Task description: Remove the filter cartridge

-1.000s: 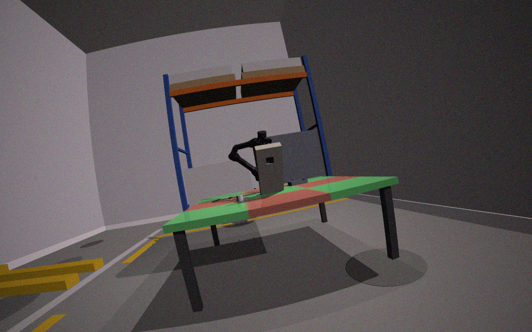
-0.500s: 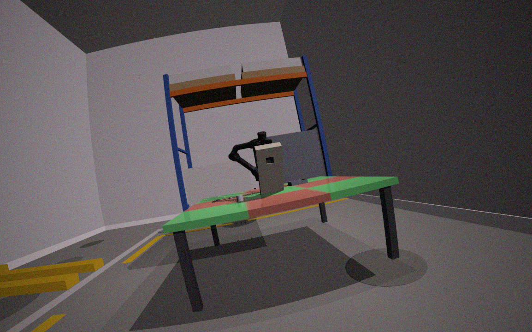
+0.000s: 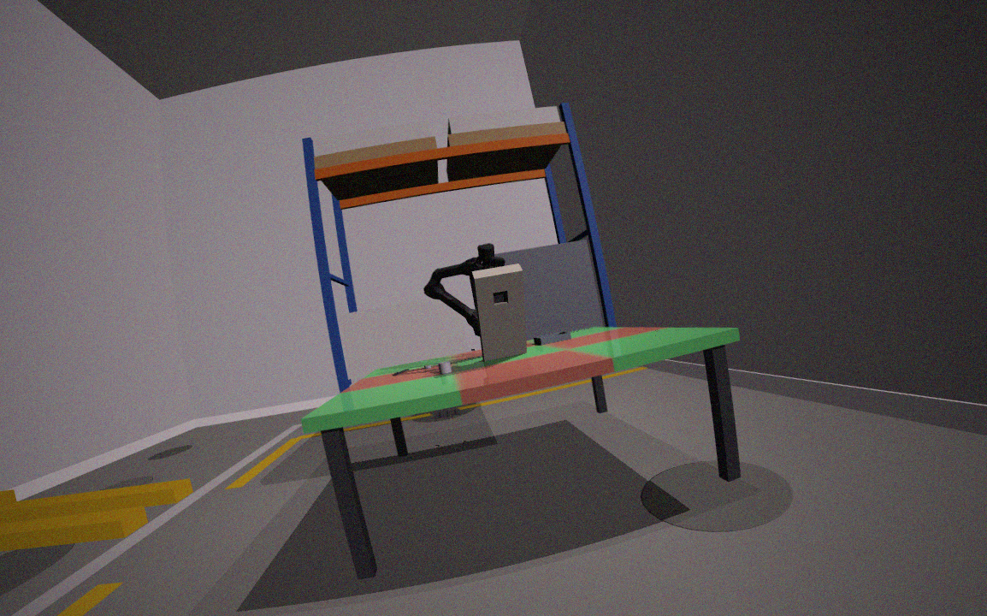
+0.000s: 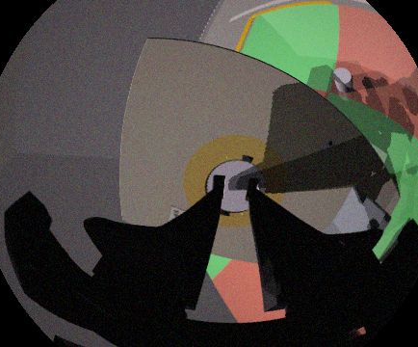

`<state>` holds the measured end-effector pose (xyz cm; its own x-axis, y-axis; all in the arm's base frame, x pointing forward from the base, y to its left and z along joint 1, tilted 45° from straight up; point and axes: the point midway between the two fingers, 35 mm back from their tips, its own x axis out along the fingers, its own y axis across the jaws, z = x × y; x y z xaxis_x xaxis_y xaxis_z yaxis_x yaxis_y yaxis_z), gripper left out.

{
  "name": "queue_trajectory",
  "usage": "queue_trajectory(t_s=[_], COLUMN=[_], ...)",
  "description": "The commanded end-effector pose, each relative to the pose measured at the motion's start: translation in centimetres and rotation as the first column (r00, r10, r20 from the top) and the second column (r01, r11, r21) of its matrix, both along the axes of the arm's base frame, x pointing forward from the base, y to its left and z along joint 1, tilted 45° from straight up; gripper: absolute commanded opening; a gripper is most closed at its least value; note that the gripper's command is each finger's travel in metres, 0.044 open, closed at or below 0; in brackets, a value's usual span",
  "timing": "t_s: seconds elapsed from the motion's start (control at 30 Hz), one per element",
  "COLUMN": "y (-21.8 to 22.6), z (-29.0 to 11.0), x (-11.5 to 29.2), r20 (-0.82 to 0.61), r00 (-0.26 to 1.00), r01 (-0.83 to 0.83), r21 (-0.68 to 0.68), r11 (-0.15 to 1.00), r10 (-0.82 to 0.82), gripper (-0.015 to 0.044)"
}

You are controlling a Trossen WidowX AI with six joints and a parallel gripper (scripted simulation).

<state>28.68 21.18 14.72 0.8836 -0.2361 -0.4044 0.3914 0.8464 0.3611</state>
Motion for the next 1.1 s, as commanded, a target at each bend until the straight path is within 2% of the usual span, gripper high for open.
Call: queue_trajectory(t_s=[0.0, 1.07], y=[0.05, -0.02], z=[-0.19, -0.28], x=[0.03, 0.28], r20=[-0.007, -0.006], r00=[1.0, 1.0], r01=[-0.003, -0.003], r21=[-0.004, -0.004], r11=[1.0, 1.0], r10=[0.003, 0.003], gripper=[0.0099, 0.0099])
